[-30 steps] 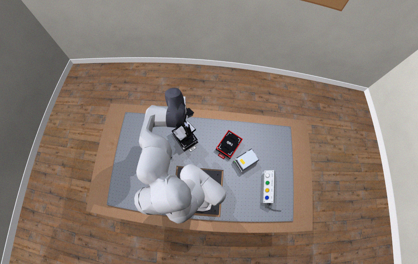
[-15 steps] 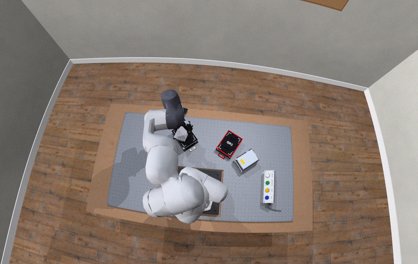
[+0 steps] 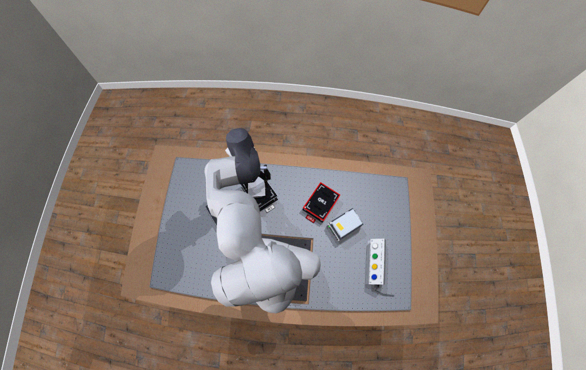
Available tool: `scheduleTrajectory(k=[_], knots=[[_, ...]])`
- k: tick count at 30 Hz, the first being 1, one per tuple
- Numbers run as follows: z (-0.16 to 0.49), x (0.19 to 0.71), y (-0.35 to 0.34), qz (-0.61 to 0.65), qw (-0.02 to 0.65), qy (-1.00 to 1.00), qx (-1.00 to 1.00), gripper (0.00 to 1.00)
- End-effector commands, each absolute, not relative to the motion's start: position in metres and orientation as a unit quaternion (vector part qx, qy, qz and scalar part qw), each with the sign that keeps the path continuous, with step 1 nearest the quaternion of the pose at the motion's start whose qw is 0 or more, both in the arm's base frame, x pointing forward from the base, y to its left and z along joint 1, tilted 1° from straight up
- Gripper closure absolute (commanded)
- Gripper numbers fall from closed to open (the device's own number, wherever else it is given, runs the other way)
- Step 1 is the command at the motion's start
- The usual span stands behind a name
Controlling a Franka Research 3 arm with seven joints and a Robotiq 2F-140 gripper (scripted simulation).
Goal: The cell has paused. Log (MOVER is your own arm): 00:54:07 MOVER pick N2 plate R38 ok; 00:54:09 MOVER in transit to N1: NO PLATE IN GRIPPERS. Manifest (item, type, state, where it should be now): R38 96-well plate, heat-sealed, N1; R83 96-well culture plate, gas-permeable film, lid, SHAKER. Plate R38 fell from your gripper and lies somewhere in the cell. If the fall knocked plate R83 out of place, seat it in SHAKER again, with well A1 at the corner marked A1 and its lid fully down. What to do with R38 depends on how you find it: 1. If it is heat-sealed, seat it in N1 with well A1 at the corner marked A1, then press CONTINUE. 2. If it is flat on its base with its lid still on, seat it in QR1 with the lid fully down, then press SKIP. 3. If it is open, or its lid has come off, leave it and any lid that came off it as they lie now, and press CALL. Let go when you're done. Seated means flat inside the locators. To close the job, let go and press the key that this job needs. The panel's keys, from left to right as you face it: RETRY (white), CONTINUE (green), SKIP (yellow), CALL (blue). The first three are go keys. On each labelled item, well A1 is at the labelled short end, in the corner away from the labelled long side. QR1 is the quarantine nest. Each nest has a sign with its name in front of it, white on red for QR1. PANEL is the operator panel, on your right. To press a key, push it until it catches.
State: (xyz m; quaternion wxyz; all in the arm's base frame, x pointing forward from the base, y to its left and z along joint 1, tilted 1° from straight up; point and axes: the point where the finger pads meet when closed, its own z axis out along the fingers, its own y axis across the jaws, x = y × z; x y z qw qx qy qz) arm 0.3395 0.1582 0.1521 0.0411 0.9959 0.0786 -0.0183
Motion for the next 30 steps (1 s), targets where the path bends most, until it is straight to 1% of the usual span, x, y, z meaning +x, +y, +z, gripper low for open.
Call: scheduleTrajectory(k=[1,6,11,30], knots=[[0.151,0.343,0.157,-0.012,0.023,0.215,0.976,0.9],[0.148,0.343,0.157,-0.01,0.018,0.256,0.967,0.9],[0.14,0.344,0.157,-0.005,0.006,0.34,0.94,0.9],[0.101,0.345,0.155,-0.005,0.005,0.341,0.94,0.9]])
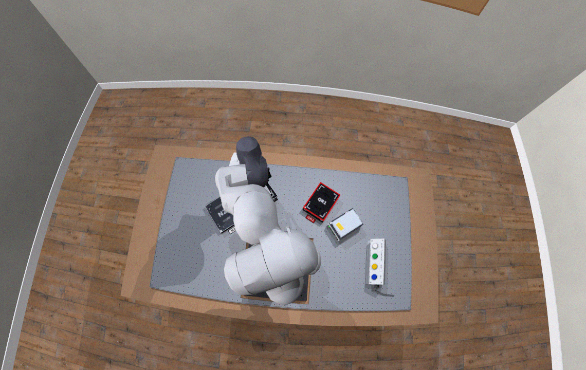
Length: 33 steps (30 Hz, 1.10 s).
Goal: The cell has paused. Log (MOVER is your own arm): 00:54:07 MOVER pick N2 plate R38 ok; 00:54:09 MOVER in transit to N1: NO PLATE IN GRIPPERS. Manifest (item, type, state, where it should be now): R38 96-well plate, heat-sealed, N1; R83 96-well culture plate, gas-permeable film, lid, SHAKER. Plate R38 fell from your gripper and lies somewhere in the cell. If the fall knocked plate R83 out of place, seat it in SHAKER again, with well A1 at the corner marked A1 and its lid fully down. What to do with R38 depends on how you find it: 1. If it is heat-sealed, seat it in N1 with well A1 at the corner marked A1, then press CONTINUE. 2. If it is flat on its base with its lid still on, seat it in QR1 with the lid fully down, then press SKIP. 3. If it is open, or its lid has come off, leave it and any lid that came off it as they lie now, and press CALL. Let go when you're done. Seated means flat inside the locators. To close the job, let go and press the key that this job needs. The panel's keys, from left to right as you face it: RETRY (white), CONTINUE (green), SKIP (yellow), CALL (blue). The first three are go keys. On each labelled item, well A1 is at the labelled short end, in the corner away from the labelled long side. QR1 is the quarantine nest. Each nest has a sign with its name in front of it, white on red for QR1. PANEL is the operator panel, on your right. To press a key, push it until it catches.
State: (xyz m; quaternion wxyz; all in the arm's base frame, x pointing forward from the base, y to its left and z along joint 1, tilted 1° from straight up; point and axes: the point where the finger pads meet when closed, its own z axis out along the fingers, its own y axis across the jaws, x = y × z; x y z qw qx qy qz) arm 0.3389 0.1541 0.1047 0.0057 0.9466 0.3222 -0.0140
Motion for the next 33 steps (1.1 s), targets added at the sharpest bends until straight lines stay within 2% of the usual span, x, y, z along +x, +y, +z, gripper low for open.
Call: scheduleTrajectory(k=[1,33], knots=[[0.0992,0.3445,0.1553,-0.005,0.005,0.341,0.94,0.9],[0.0936,0.3447,0.1551,-0.005,0.005,0.341,0.94,0.9]])
